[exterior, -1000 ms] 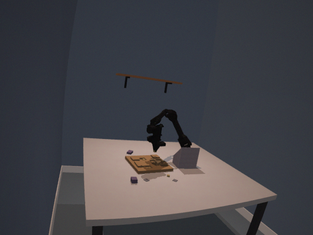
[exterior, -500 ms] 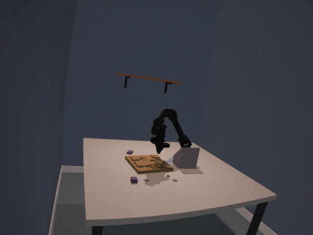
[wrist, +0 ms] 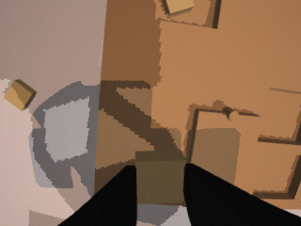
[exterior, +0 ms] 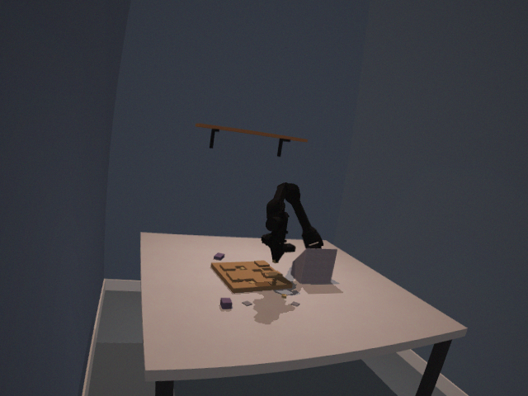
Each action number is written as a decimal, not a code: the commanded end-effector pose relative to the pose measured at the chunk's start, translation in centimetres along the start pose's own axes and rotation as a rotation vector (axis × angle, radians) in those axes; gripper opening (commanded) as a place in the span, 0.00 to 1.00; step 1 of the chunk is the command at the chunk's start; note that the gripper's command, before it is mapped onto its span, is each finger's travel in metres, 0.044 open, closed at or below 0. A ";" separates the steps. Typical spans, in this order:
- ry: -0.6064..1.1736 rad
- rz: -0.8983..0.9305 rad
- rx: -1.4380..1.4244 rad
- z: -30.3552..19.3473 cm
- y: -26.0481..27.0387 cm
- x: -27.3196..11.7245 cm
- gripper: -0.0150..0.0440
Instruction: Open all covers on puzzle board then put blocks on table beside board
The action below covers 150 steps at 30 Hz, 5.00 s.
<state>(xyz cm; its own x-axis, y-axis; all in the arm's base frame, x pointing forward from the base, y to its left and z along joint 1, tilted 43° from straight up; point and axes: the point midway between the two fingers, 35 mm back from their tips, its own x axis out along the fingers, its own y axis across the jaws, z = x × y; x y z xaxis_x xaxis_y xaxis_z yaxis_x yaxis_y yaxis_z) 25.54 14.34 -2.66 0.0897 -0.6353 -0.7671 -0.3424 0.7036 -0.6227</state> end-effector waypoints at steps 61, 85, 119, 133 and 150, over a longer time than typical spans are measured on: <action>0.011 -0.017 0.017 -4.2 12.8 5.6 0.39; 0.010 -0.019 0.017 -4.4 12.6 9.5 0.39; 0.010 -0.014 0.027 -4.5 12.5 11.7 0.92; 0.010 -0.015 0.022 -4.3 12.7 7.7 1.00; 0.011 -0.016 -0.016 -4.3 12.5 3.9 0.91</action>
<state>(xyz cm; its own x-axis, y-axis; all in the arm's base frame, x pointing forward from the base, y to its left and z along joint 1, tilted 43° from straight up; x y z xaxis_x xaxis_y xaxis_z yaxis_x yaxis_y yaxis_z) 17.25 18.86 -13.15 0.0871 -0.6567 -0.7491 -0.3339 0.6892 -0.6430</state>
